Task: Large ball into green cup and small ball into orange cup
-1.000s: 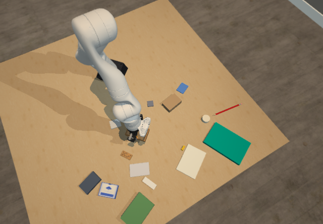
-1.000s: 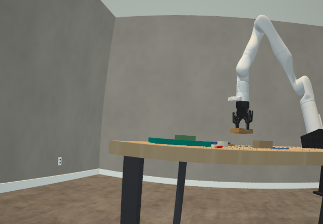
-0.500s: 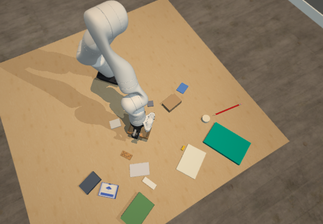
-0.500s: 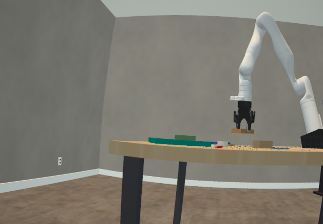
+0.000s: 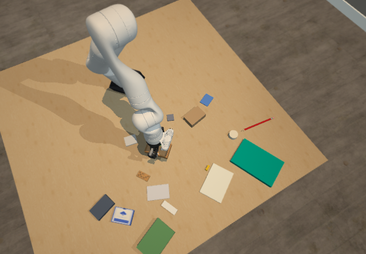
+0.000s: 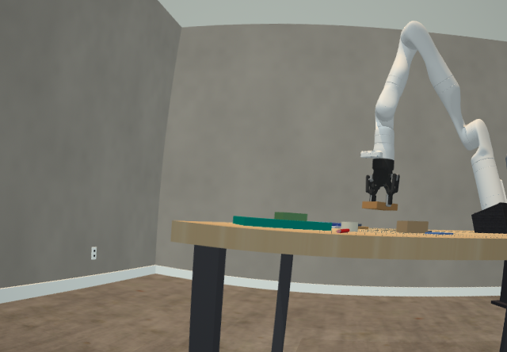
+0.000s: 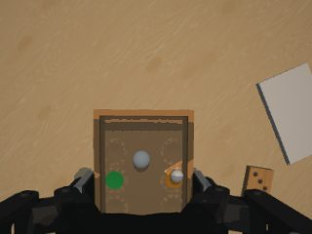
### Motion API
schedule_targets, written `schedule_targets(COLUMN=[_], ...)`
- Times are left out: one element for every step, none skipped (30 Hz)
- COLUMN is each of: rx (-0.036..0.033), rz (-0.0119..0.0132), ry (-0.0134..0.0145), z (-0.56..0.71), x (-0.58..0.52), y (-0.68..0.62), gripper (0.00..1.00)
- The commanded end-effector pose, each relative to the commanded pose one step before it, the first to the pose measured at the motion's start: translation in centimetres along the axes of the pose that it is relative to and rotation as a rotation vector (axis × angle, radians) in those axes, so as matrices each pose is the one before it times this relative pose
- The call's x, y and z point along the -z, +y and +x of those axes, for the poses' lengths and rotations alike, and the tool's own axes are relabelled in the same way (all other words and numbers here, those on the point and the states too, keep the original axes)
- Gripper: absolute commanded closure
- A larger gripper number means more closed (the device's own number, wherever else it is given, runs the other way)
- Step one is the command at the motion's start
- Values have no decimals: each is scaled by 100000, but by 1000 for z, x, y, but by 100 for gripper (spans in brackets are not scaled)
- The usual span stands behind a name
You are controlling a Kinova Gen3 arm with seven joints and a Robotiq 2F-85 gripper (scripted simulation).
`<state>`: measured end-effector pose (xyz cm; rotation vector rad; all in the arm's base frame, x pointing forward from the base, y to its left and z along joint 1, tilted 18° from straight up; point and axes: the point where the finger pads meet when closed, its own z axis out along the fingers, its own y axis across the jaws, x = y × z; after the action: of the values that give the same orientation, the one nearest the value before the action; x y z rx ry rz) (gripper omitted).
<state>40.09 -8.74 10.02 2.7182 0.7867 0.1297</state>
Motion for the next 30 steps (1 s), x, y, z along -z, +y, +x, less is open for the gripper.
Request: schedule_targets(rx=[-933, -14, -4, -2, -1, 15, 8, 1, -1, -17, 8, 8, 6, 7, 13, 0, 0, 11, -16, 0, 2, -15, -24, 4, -18, -9, 9, 10, 10, 14], rz=[-589, 1243, 405, -354, 1, 1267, 222, -1752, -1221, 1480, -732, -911, -1159, -733, 1012, 0, 0, -559, -1390, 717, 1145, 405, -1016, 846, 583, 213, -89, -170, 203, 171], ry=[2005, -1318, -1745, -1722, -901, 1195, 1092, -43, 1247, 926, -1586, -1500, -1317, -1096, 163, 0, 0, -1607, -1042, 917, 1337, 1717, 1407, -166, 1625, 940, -1000, -1112, -1145, -1599], z=[-366, 26, 34, 34, 17, -23, -21, 1, -24, -18, 31, 29, 26, 21, -3, 0, 0, 31, 20, -18, -26, -33, -27, 3, -32, -18, 19, 22, 22, 31], x=[105, -1, 0, 0, 1, -2, 0, 0, 0, -1, 0, 0, 0, 0, 0, 0, 0, 0, 0, 0, 0, 0, 0, 0, 0, 0, 0, 0, 0, 0], y=[57, 24, 8, -7, 1, 24, 4, -34, -24, 29, -14, -18, -23, -14, 20, 0, 0, -11, -27, 14, 22, 8, -20, 16, 11, 4, -2, -3, 4, 3], gripper=[28, 28, 28, 28, 28, 28, 28, 28, 28, 28, 28, 28, 28, 28, 28, 28, 28, 28, 28, 28, 28, 28, 28, 28, 28, 28, 28, 28, 28, 28])
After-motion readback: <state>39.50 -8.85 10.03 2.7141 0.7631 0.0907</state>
